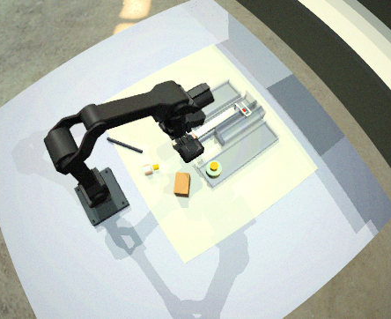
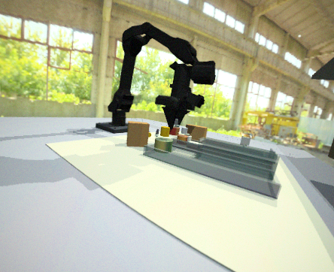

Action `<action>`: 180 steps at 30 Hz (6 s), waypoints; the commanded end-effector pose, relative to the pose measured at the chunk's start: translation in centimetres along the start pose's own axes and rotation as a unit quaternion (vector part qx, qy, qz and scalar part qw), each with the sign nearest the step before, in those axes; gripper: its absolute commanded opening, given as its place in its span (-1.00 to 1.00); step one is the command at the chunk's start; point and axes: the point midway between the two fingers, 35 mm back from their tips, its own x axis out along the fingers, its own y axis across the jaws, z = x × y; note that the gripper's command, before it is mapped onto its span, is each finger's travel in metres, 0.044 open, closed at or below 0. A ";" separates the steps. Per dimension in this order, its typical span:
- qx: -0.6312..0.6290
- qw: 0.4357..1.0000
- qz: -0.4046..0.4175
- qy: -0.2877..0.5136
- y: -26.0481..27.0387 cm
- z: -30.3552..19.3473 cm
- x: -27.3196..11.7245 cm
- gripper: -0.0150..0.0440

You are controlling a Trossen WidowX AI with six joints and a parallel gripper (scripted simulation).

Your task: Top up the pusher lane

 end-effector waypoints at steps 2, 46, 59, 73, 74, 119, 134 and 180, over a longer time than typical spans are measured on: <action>-0.001 1.000 0.002 -0.014 0.1 1.0 -0.4 -0.49; -0.001 1.000 0.002 -0.015 0.1 3.1 -0.8 -0.49; -0.001 1.000 0.002 -0.016 0.1 3.7 -1.0 -0.49; -0.001 1.000 0.003 -0.016 0.1 4.2 -1.1 -0.49; -0.001 1.000 0.003 -0.016 0.1 4.2 -1.1 -0.49; -0.001 1.000 0.002 -0.016 0.1 4.4 -0.9 -0.49; -0.001 1.000 0.002 -0.016 0.1 4.6 -0.9 -0.49; -0.001 1.000 0.002 -0.016 0.1 4.6 0.6 -0.49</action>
